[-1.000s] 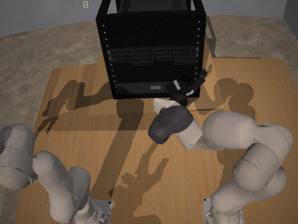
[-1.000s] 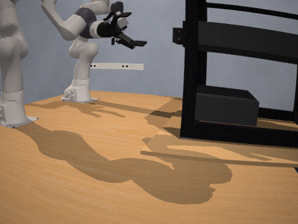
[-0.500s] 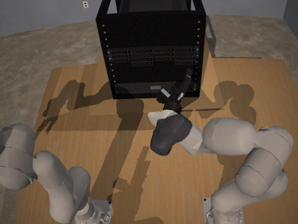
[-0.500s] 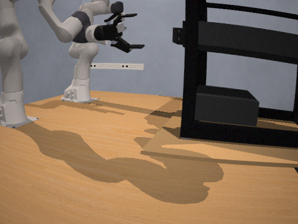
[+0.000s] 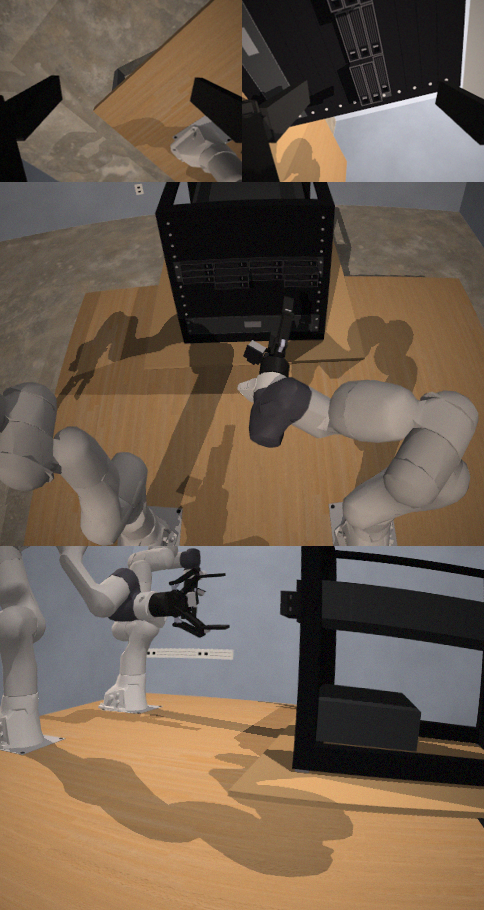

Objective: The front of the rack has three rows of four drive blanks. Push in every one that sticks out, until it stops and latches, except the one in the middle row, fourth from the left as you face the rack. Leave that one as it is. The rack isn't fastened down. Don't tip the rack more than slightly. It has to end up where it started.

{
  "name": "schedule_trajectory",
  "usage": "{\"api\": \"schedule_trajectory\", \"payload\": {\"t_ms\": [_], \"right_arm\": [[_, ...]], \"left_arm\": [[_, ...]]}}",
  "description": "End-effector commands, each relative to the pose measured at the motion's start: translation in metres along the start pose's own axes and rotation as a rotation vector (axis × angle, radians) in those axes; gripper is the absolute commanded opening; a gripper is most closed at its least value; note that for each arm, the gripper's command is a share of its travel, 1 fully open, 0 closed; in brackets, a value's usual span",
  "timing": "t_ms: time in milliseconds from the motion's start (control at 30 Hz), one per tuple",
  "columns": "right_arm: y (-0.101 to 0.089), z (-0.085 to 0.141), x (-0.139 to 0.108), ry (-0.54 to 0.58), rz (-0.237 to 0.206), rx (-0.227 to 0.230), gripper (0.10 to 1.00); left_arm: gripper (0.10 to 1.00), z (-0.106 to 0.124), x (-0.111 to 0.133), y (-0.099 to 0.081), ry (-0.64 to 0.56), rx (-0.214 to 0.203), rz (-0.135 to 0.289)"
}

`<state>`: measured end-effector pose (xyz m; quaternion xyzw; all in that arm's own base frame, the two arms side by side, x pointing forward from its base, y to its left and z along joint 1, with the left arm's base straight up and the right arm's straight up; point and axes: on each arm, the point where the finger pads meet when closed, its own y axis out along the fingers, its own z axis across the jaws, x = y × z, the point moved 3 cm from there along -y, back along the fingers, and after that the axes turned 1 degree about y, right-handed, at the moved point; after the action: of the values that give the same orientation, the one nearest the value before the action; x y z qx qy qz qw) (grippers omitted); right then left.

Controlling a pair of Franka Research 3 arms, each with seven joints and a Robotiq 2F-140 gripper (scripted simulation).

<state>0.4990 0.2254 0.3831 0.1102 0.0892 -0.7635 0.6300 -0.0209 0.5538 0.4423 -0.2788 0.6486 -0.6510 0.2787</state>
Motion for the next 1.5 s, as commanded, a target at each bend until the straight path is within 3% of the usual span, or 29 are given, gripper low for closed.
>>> {"api": "schedule_trajectory", "payload": {"t_ms": [0, 667, 1467], "right_arm": [[-0.006, -0.005, -0.009, -0.106, 0.042, -0.014, 1.000], [-0.022, -0.019, -0.021, -0.239, 0.122, -0.022, 1.000], [-0.025, -0.022, -0.023, -0.265, 0.137, -0.023, 1.000]], "left_arm": [[1.000, -0.001, 0.001, -0.001, 0.002, -0.003, 0.002], [1.000, -0.001, 0.001, -0.001, 0.002, -0.003, 0.002], [1.000, -0.001, 0.001, -0.001, 0.002, -0.003, 0.002]]}}
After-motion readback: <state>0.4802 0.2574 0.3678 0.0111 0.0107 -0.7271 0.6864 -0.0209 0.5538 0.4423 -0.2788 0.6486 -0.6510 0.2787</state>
